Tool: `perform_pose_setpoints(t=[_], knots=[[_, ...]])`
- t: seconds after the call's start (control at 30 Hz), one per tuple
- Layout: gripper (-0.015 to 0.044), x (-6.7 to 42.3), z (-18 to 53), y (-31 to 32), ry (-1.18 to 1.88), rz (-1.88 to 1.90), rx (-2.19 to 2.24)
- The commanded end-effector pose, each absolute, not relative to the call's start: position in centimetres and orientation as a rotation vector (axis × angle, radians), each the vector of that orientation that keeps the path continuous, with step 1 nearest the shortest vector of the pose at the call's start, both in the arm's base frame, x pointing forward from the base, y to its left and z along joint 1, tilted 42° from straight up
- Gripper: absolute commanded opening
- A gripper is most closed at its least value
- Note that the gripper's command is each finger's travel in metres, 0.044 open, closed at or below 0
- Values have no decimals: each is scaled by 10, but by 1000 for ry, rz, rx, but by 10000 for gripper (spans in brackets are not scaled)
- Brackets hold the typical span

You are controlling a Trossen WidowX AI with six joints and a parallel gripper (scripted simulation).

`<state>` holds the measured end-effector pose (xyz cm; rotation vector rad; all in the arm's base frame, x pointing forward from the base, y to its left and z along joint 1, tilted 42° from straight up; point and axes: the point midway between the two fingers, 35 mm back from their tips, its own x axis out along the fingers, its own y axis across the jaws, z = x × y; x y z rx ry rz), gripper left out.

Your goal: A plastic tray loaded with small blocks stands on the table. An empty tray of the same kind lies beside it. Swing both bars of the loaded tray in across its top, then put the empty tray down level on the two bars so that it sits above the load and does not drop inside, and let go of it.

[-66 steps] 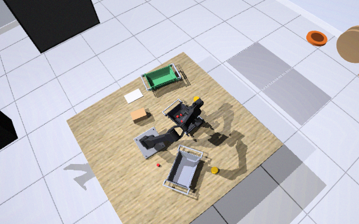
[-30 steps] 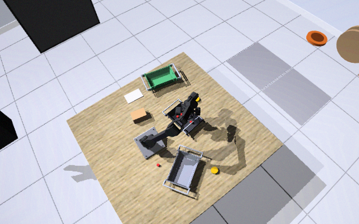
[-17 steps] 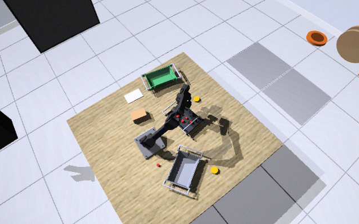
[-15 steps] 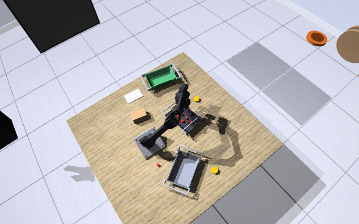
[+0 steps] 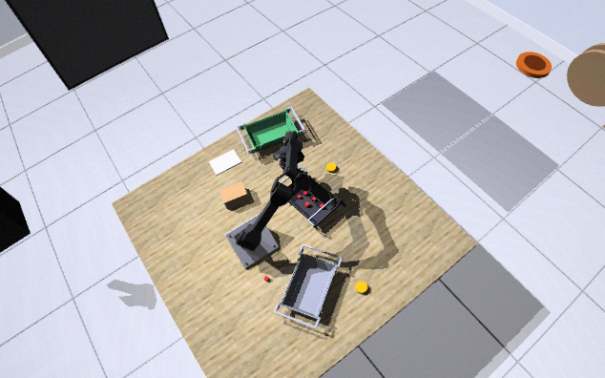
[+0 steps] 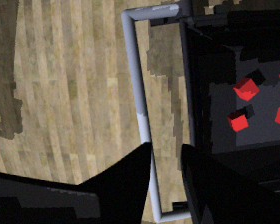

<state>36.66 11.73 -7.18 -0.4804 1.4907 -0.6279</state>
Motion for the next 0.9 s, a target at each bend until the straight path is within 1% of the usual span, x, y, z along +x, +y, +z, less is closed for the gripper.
perform_pose_setpoints(t=[0.0,0.23,0.67,0.87], knots=[[84,360,-82,128,1562,-500,-614],[84,360,-85,125,1562,-500,-614],[84,358,-127,88,1561,-503,-616],[84,359,-120,90,1561,-503,-616]])
